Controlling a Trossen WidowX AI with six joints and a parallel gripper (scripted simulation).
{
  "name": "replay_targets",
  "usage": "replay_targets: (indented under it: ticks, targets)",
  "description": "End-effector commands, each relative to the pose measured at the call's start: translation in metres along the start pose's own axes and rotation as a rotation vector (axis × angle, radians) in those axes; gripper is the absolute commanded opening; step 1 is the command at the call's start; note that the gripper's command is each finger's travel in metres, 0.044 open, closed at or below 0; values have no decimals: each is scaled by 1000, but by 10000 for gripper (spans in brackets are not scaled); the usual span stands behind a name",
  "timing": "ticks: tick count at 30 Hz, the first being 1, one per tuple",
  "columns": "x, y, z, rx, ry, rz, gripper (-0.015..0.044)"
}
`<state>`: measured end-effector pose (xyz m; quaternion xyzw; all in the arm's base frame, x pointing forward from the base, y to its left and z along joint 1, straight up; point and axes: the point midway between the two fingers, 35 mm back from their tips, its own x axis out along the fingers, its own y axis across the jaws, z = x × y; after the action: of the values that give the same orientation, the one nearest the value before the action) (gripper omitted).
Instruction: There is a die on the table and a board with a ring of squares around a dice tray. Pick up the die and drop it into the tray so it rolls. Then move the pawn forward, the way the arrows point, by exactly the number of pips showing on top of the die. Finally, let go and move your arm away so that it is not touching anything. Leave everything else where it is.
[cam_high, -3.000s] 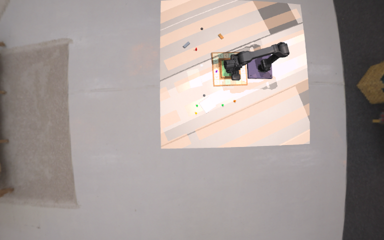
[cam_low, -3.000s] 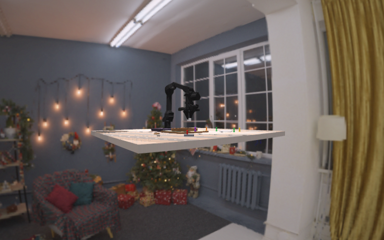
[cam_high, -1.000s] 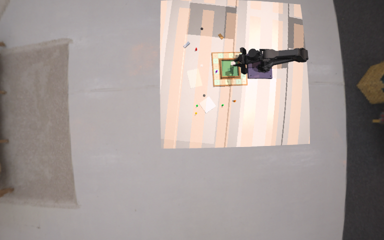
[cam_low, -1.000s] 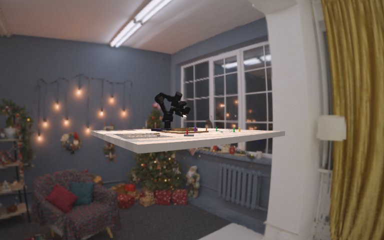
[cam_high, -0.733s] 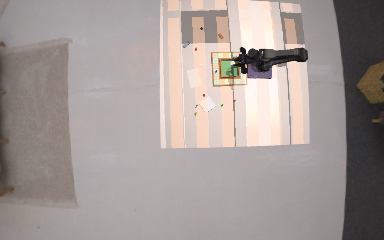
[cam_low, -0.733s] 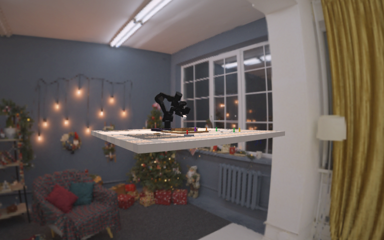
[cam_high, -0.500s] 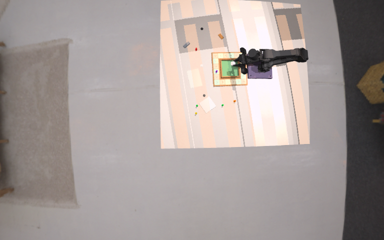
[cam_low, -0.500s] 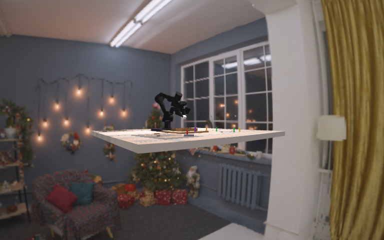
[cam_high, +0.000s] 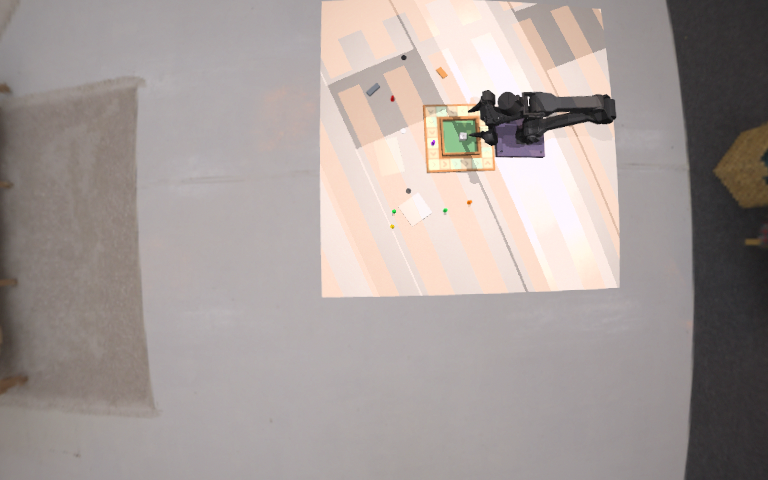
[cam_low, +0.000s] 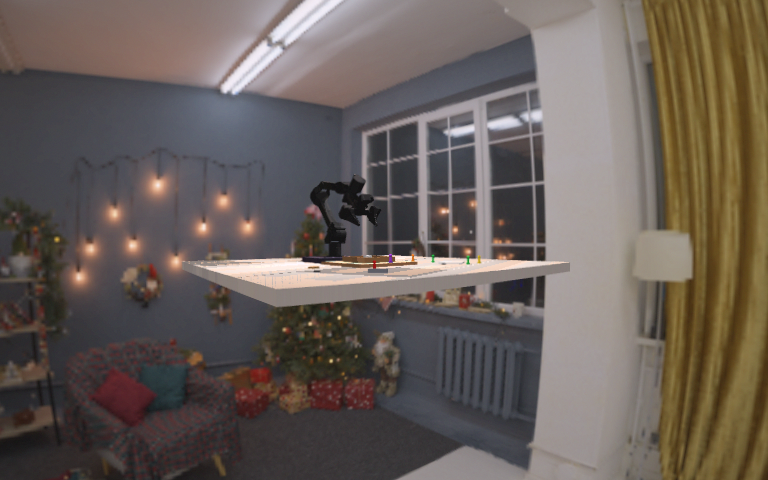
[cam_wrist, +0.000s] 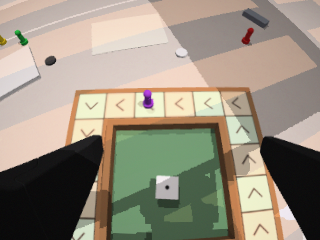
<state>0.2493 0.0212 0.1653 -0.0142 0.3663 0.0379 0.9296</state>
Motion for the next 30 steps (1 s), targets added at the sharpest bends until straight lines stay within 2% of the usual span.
replay_targets:
  ticks: [1,13,16,17,18,21,27,30]
  targets:
    - [7,1,1,-7,134,4,440]
    - [45,1,-15,-8,759,2,440]
    - [47,1,-16,-8,794,1,440]
    - [44,1,-16,-4,719,-3,440]
    - [44,1,-16,-4,719,-3,440]
    - [55,3,-6,-57,728,18,361]
    - [108,18,29,-281,759,113,204]
    - [137,27,39,-384,771,159,200]
